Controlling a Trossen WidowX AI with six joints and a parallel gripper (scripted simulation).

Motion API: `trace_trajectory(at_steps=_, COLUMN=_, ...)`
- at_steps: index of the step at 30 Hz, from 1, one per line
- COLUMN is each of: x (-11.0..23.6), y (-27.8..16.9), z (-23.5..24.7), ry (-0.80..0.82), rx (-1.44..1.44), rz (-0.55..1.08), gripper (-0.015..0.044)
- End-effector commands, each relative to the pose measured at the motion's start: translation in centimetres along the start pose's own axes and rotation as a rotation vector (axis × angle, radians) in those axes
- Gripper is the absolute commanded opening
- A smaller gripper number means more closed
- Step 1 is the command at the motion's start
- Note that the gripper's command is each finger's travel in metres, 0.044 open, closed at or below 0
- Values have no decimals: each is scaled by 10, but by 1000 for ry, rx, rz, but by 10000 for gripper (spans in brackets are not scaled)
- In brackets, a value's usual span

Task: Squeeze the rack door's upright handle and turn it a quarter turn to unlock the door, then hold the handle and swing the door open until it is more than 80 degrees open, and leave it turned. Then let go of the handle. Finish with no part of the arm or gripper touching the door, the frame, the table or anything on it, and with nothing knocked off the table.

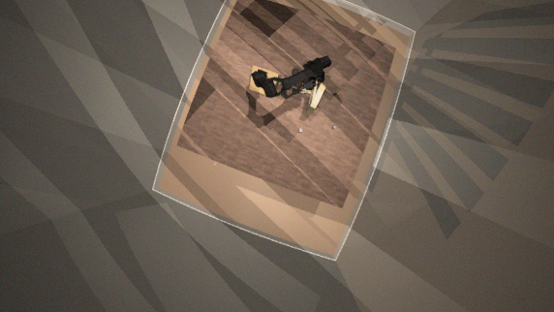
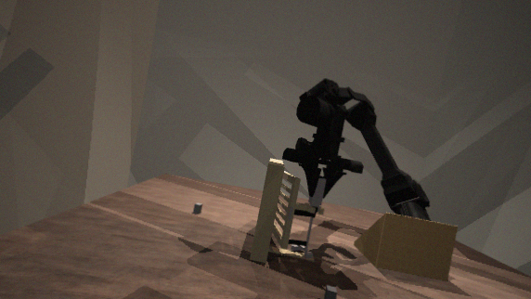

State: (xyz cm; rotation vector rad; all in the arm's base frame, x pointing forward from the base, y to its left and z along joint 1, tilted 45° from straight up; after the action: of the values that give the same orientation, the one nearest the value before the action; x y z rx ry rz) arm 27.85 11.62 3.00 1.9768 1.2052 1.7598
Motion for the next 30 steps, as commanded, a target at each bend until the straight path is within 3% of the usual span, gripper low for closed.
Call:
trace_trajectory(at_steps=1, x=0, y=2, z=-10, ry=4, rx=91, rz=-1, gripper=24)
trace_trajectory(at_steps=30, x=0, y=31, z=-74, ry=0, rx=580, rz=-3, gripper=24)
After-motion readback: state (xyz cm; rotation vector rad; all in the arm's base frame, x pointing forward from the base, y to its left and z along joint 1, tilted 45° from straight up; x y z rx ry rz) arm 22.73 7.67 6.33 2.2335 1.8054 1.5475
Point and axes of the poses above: the point midway between the two fingers, 35 mm back from their tips, its own x axis back along the fingers, its own z axis across the jaws, y = z × x, the point moved 1 cm from there along x, back along the fingers, and after that the axes turned 5 degrees about x, right-handed, at the moved point
